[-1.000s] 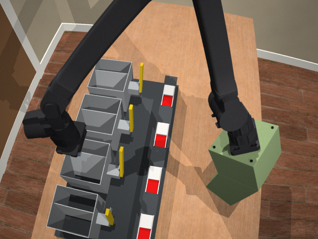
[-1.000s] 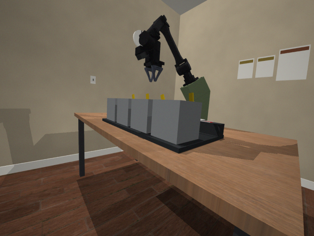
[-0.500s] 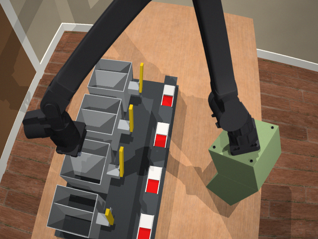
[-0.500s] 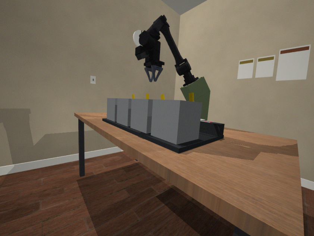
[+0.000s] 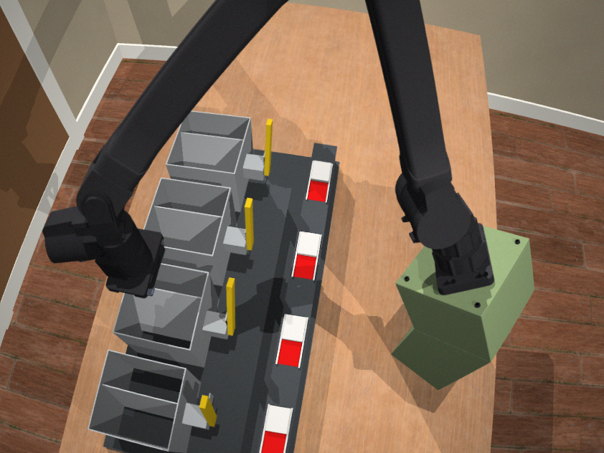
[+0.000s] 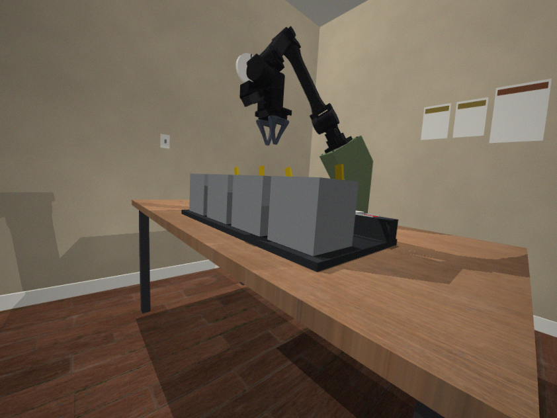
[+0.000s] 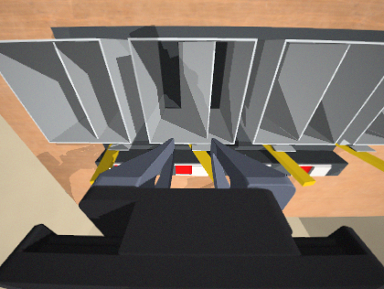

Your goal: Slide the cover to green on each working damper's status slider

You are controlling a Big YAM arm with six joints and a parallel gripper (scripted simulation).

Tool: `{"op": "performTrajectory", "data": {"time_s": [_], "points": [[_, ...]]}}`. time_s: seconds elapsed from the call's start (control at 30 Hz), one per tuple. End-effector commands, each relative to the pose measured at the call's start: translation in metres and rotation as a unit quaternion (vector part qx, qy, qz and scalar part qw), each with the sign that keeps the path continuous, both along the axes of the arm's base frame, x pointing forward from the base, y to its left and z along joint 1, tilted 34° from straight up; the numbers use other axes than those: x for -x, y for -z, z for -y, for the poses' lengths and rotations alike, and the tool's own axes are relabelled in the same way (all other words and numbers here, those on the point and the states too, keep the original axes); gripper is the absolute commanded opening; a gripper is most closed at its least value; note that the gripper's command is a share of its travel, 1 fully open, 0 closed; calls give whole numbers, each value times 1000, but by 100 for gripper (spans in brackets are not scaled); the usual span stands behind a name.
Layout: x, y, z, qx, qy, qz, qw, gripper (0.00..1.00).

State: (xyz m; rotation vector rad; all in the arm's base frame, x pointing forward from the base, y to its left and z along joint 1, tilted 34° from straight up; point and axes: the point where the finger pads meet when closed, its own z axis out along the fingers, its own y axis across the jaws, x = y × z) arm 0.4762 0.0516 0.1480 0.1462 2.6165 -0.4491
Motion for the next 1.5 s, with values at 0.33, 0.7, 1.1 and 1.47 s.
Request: {"op": "performTrajectory", "data": {"time_s": [0.33,0.7,1.1,1.47], "points": [[-15,-18,-7,-5,0,14,1000,36],[25,6,23,-52,-25,18,998,36],[102,58,71,-170,-95,22,981,36],[99,63,68,-170,-99,14,980,36]]}}
